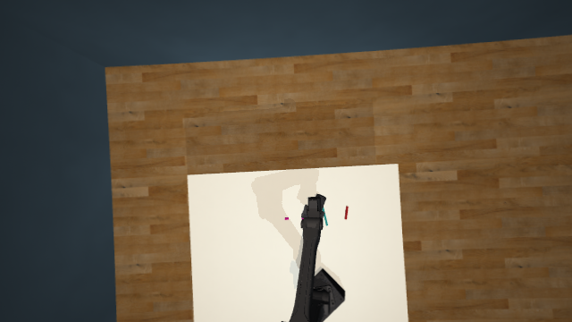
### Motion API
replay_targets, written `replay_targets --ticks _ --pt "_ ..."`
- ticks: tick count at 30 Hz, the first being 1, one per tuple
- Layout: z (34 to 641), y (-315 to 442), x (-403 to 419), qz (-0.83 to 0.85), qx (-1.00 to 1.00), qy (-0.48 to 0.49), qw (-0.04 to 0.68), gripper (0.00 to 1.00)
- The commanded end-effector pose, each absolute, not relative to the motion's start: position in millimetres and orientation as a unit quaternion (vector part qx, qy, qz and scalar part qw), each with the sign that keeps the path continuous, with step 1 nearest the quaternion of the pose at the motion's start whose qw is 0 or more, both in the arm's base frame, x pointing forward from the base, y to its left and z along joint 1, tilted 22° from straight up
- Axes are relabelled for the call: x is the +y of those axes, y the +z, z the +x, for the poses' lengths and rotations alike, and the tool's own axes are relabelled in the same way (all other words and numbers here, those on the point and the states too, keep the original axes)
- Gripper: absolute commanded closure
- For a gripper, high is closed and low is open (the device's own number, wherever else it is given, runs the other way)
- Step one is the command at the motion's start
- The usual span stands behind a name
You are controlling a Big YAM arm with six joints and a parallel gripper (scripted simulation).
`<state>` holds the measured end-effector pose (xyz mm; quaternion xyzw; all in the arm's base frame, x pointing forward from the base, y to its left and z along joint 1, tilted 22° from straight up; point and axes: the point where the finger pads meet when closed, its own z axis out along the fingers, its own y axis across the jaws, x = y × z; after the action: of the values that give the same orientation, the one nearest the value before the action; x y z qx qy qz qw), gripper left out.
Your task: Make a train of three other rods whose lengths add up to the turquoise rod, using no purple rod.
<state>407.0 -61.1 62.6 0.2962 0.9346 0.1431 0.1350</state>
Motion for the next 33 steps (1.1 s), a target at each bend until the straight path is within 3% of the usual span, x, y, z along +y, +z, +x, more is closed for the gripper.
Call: replay_targets --ticks 1,33 --pt "407.3 56.5 -57.1 0.296 0.935 0.142 0.133 0.77" --pt "406.7 66.4 -56.1 0.294 0.934 0.143 0.146 0.77"
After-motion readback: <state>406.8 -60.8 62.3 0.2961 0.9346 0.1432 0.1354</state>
